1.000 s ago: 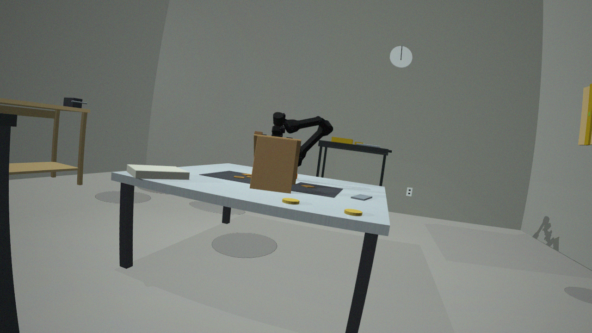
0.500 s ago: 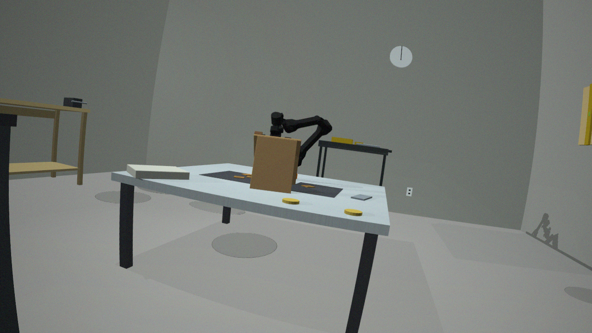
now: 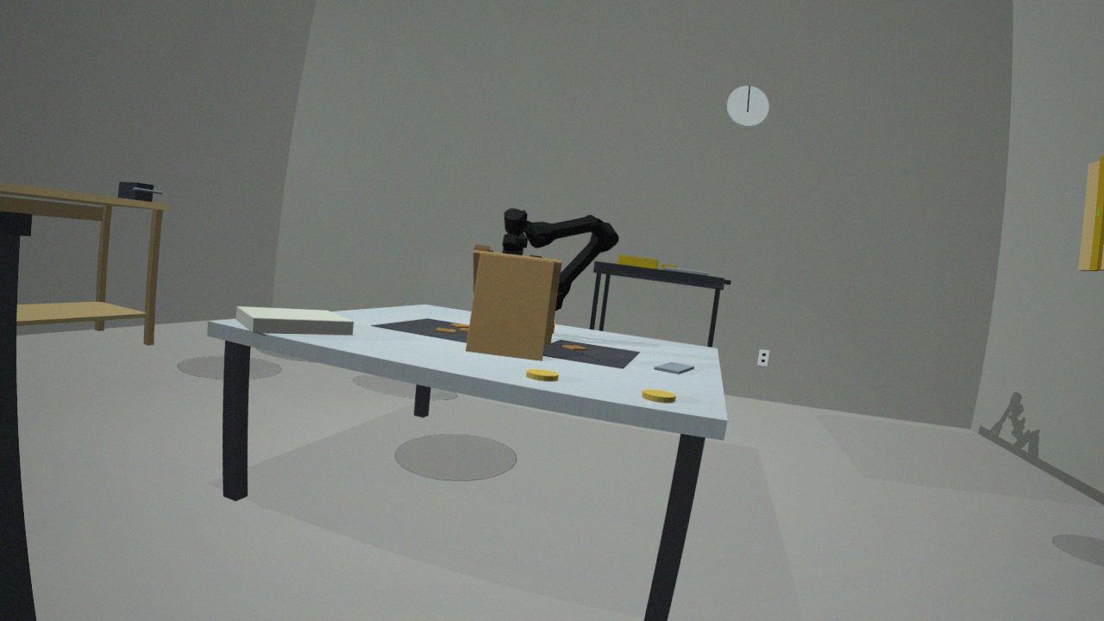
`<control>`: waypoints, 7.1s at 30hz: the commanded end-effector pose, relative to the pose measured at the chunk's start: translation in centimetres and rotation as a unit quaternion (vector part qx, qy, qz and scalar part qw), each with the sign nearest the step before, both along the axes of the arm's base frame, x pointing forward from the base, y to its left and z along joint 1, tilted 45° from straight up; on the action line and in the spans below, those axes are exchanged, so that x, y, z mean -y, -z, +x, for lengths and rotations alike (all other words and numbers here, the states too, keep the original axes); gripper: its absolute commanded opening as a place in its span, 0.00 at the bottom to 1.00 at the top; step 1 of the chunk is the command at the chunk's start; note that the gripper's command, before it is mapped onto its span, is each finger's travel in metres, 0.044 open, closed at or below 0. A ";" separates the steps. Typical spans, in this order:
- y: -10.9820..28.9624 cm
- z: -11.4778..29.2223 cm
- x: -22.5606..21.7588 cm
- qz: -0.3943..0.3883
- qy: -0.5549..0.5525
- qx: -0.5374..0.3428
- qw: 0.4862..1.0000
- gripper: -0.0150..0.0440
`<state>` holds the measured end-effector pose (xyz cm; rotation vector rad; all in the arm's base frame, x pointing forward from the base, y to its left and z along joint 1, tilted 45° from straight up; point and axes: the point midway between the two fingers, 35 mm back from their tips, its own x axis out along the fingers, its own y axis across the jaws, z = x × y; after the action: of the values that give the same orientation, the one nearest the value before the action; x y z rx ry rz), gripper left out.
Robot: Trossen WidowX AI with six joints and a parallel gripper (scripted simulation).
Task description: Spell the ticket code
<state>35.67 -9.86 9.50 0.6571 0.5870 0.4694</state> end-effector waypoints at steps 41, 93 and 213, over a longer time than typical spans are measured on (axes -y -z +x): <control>-1.0 -3.1 2.5 0.001 -0.003 0.000 1.000 0.75; -4.8 -1.2 -0.2 -0.082 -0.234 -0.229 0.941 0.25; -2.7 1.4 -0.9 -0.075 -0.235 -0.235 0.940 0.25</control>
<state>36.98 -8.85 12.36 0.4842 1.2401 0.7112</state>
